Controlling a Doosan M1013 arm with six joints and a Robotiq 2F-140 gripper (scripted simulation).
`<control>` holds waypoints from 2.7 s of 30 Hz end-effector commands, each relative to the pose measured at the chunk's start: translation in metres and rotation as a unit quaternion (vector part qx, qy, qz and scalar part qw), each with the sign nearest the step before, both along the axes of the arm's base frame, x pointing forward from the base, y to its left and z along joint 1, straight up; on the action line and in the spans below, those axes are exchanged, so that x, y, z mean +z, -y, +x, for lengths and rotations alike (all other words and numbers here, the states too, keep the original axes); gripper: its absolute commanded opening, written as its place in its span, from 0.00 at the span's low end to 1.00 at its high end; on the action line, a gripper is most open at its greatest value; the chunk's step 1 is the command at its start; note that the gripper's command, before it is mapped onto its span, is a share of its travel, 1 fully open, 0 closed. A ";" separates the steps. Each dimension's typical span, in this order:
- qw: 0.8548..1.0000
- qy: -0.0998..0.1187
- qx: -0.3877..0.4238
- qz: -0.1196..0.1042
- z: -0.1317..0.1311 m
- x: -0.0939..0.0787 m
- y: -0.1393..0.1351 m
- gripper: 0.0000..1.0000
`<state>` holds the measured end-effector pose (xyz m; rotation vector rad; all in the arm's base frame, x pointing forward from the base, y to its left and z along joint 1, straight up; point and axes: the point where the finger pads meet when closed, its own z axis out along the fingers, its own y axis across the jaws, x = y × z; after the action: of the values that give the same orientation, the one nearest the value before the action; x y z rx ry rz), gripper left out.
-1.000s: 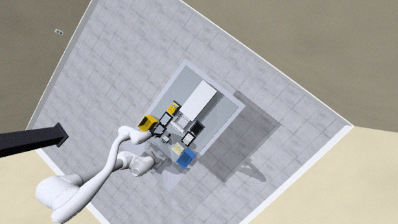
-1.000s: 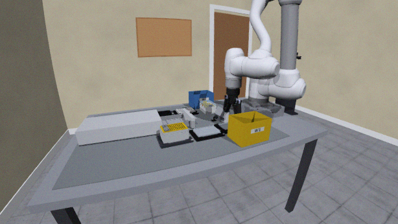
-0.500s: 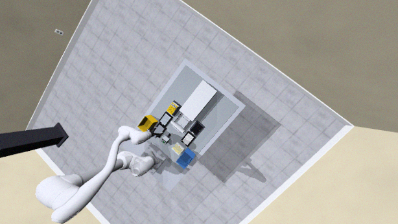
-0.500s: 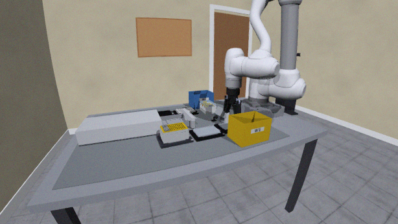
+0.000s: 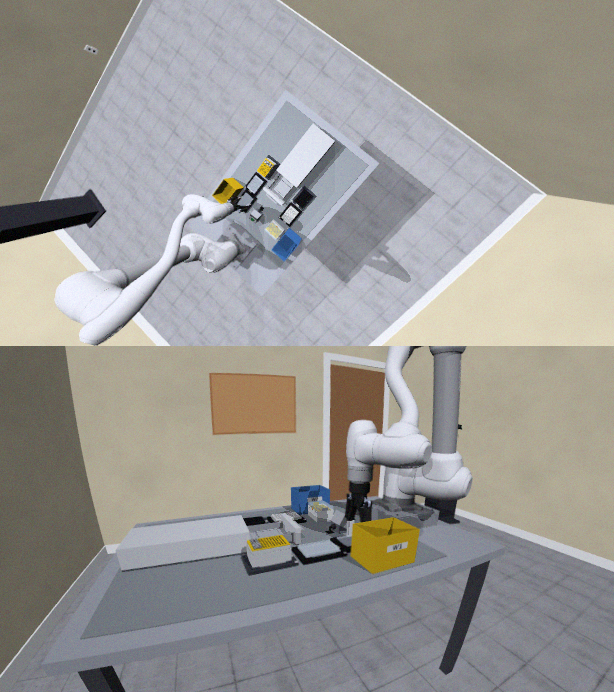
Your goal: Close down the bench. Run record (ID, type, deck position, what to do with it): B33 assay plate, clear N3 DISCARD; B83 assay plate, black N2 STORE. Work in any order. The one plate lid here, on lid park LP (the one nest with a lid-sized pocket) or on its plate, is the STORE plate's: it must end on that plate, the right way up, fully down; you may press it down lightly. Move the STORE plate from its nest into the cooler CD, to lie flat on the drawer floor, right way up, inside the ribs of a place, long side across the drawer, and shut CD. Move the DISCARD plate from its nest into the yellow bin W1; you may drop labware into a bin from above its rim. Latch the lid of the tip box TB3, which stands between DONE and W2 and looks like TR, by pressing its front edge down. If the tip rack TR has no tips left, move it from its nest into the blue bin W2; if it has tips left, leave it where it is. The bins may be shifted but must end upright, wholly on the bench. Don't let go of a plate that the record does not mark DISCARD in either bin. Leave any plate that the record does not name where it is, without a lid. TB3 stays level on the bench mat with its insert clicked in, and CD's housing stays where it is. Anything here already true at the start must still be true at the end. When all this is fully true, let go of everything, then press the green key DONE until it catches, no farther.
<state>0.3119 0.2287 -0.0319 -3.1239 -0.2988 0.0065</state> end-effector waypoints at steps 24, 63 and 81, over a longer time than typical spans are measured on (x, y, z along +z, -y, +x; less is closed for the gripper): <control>1.000 0.000 0.000 0.000 0.000 0.000 0.000 0.00; 1.000 0.000 0.000 0.000 0.000 0.010 0.000 0.00; 1.000 0.000 0.000 0.000 0.000 0.030 0.000 0.00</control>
<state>0.3120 0.2286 -0.0058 -3.1239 -0.2988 0.0064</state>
